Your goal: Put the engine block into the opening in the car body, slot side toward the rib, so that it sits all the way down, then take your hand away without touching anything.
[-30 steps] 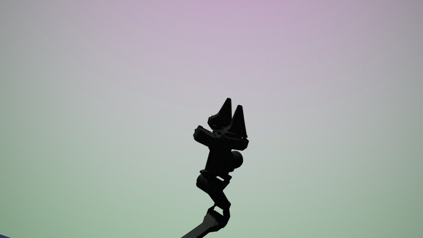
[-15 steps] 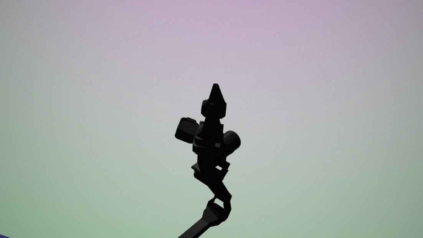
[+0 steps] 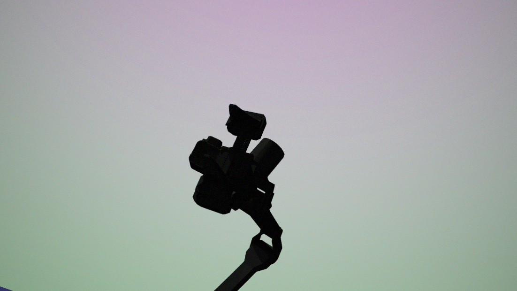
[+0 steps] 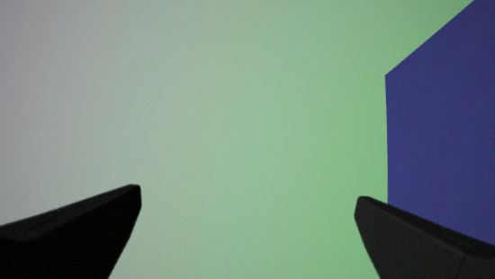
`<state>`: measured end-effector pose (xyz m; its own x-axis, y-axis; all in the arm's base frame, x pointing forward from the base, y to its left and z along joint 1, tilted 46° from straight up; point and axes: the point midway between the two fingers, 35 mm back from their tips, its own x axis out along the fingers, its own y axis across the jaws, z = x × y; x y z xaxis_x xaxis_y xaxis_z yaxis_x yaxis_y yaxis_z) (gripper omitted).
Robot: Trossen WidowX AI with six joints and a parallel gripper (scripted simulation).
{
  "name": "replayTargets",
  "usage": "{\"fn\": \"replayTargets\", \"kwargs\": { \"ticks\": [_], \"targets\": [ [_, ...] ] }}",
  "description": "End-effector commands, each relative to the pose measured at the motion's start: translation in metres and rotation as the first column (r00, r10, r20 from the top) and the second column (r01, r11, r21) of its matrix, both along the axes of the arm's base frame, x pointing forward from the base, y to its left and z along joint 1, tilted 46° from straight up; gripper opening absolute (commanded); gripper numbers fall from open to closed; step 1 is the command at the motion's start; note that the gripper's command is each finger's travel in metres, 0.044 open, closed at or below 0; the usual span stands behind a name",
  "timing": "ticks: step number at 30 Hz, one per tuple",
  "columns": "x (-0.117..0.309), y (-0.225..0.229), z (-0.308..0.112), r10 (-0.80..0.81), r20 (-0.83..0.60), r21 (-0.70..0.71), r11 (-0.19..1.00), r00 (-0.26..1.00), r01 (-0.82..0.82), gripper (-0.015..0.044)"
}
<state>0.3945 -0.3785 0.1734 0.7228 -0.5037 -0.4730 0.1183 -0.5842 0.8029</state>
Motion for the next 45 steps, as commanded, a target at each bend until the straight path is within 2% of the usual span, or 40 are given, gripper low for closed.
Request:
{"fn": "replayTargets", "kwargs": {
  "ticks": [1, 12, 23, 33, 45],
  "targets": [
    [0.005, 0.004, -0.022, 0.075, -0.096, 0.03, 0.997, 0.993, -0.073, 0.044],
    [0.005, 0.027, -0.088, 0.324, -0.326, 0.19, 0.943, 0.888, -0.274, 0.044],
    [-0.008, 0.062, -0.141, 0.596, -0.409, 0.407, 0.797, 0.691, -0.447, 0.044],
    [-0.025, 0.101, -0.172, 0.812, -0.335, 0.605, 0.575, 0.478, -0.551, 0.044],
    [-0.048, 0.146, -0.186, 0.962, -0.097, 0.76, 0.237, 0.255, -0.606, 0.044]
  ]
}}
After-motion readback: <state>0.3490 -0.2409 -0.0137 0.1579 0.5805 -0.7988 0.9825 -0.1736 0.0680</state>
